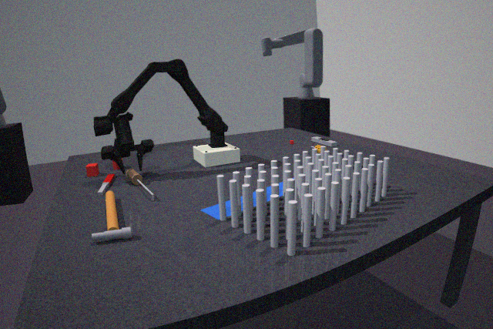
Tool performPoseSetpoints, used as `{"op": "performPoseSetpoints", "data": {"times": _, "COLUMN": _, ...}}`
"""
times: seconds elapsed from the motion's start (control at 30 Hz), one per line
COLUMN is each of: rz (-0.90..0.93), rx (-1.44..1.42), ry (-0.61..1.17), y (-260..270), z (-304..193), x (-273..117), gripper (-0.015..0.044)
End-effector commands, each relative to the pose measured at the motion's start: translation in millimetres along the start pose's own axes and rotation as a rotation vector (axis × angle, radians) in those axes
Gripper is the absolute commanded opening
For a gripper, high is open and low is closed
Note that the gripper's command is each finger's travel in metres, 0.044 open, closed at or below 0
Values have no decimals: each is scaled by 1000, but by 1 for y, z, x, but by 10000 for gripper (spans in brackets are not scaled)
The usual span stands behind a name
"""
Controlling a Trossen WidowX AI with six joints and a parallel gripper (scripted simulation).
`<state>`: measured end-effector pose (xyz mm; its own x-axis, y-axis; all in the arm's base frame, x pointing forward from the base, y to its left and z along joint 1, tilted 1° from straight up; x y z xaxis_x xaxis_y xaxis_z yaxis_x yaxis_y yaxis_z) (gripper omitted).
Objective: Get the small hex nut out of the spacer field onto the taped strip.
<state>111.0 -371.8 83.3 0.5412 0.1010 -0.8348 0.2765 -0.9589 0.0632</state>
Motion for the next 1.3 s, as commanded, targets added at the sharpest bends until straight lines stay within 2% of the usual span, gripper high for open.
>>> {"op": "performPoseSetpoints", "data": {"times": 0.0, "rz": -3, "rx": 3, "ry": 4, "y": -2, "z": 5, "x": 7, "gripper": 280}}
{"op": "performPoseSetpoints", "data": {"times": 0.43, "rz": -4, "rx": 3, "ry": 4, "y": -5, "z": 15, "x": 23, "gripper": 280}}
{"op": "performPoseSetpoints", "data": {"times": 0.57, "rz": -4, "rx": 3, "ry": 4, "y": -5, "z": 15, "x": 23, "gripper": 175}}
{"op": "performPoseSetpoints", "data": {"times": 0.8, "rz": -4, "rx": 3, "ry": 4, "y": -5, "z": 15, "x": 23, "gripper": 128}}
{"op": "performPoseSetpoints", "data": {"times": 0.97, "rz": -3, "rx": 3, "ry": 3, "y": 2, "z": 3, "x": 4, "gripper": 0}}
{"op": "performPoseSetpoints", "data": {"times": 1.27, "rz": -3, "rx": 3, "ry": 2, "y": 11, "z": -30, "x": -47, "gripper": 0}}
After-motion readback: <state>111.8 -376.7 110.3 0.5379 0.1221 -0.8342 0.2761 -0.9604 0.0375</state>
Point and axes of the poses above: the point midway between the two fingers, 35 mm back from their tips, its own x axis out along the fingers, its own y axis across the jaws, z = x × y, the point moved 8 cm from there along -x, back along the fingers, and after that the axes turned 4 degrees about -x, right-handed, at the moved point
